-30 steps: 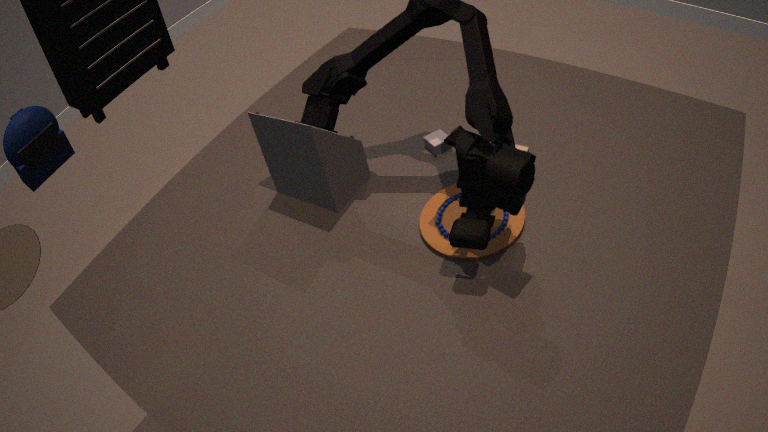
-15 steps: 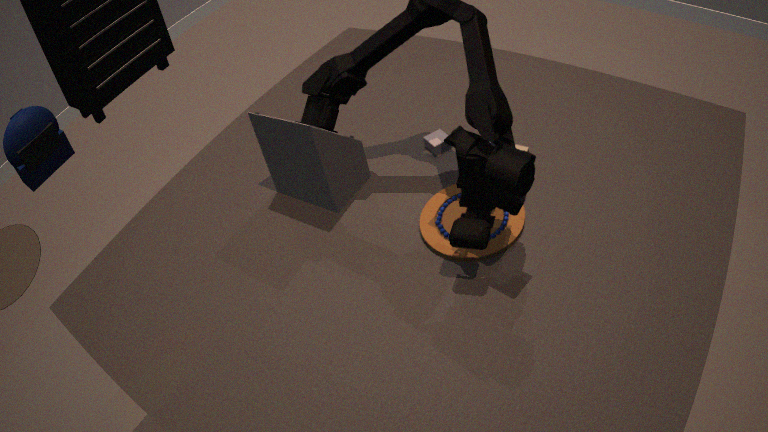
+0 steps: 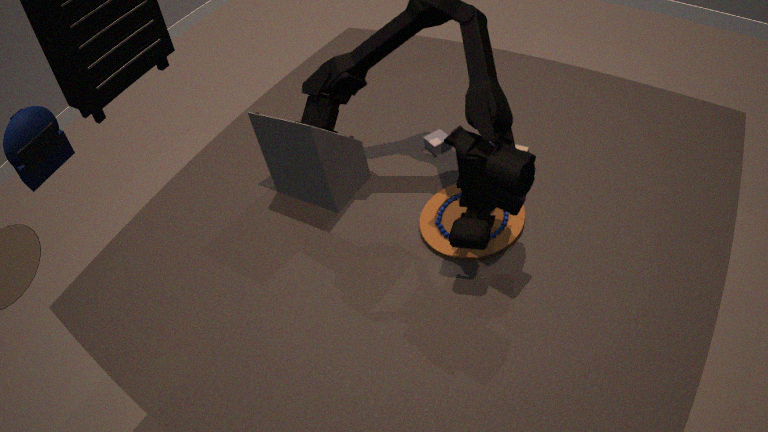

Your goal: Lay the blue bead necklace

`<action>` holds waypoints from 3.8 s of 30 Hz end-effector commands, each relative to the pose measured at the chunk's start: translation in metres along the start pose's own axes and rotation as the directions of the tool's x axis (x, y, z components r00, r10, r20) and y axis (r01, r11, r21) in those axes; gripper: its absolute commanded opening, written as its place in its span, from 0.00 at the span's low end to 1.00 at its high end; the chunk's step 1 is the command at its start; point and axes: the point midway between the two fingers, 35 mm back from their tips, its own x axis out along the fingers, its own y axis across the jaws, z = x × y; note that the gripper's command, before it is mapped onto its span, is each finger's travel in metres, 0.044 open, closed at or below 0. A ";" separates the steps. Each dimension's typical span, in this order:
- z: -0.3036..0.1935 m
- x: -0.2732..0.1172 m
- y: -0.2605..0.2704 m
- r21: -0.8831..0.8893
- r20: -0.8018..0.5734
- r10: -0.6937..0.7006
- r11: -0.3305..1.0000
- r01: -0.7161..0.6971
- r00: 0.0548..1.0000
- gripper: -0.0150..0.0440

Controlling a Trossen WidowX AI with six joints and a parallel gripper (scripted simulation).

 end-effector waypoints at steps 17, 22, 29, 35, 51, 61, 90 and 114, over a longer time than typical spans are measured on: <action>0.000 -0.005 -0.007 0.005 0.003 0.002 1.000 -0.002 1.000 0.25; 0.000 0.001 -0.007 0.005 0.003 0.002 1.000 -0.003 1.000 0.25; 0.000 -0.002 -0.007 0.002 0.003 0.001 1.000 -0.001 1.000 0.57; 0.000 -0.002 -0.007 0.002 0.003 0.001 1.000 -0.001 1.000 0.83; 0.000 -0.006 -0.007 0.005 0.003 0.002 1.000 -0.002 1.000 1.00; -0.006 -0.022 -0.007 0.057 0.002 0.000 0.998 0.000 1.000 0.82; -0.011 -0.007 -0.007 0.107 0.004 0.001 0.994 -0.001 1.000 0.46; -0.011 -0.001 -0.007 0.103 0.000 -0.001 0.995 0.001 1.000 0.25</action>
